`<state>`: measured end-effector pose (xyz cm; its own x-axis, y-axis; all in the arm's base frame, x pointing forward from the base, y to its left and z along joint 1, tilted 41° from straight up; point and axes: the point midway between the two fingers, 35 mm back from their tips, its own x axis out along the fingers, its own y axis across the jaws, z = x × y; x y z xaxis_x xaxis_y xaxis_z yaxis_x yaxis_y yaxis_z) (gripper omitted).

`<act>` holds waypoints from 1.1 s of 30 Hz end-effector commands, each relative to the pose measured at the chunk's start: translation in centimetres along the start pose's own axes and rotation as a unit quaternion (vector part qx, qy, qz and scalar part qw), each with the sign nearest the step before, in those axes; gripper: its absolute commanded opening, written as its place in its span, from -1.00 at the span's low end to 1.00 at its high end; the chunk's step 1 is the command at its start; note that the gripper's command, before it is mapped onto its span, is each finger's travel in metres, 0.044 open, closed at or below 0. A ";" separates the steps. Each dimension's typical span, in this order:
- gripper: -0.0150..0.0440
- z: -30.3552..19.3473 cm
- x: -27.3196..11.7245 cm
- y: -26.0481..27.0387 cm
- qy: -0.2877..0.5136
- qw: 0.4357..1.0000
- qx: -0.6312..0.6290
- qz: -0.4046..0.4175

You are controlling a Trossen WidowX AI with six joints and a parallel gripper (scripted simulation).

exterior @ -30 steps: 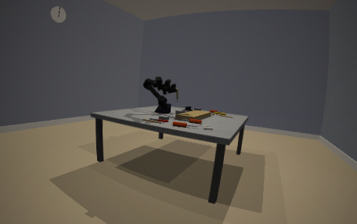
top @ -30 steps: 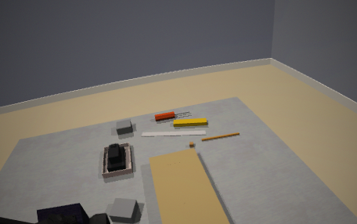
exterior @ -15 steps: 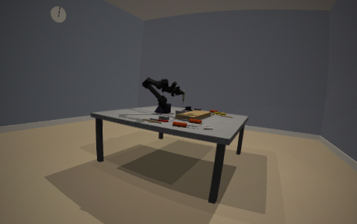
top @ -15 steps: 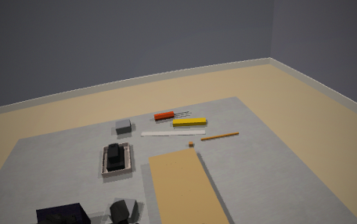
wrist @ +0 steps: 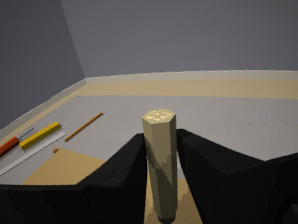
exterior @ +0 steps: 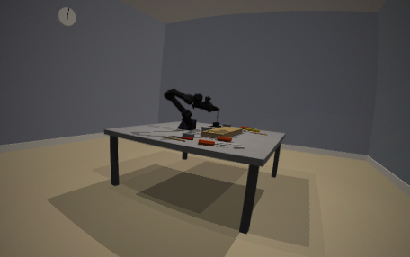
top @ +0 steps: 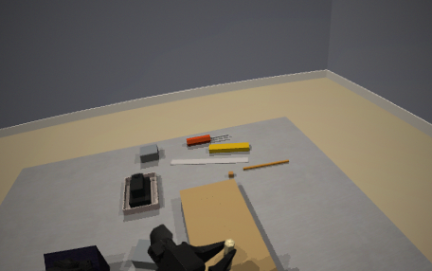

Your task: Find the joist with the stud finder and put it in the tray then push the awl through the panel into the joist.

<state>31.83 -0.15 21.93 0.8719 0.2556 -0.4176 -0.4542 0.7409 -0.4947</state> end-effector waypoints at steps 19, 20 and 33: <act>-0.49 -0.9 5.7 5.1 -0.013 0.990 -0.069 0.126; -0.49 -0.9 5.7 5.1 -0.013 0.990 -0.069 0.126; -0.49 -1.9 5.9 4.9 -0.012 0.989 -0.069 0.126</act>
<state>34.42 3.85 15.77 0.7335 0.4291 -0.5271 -0.6731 0.5661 -0.4758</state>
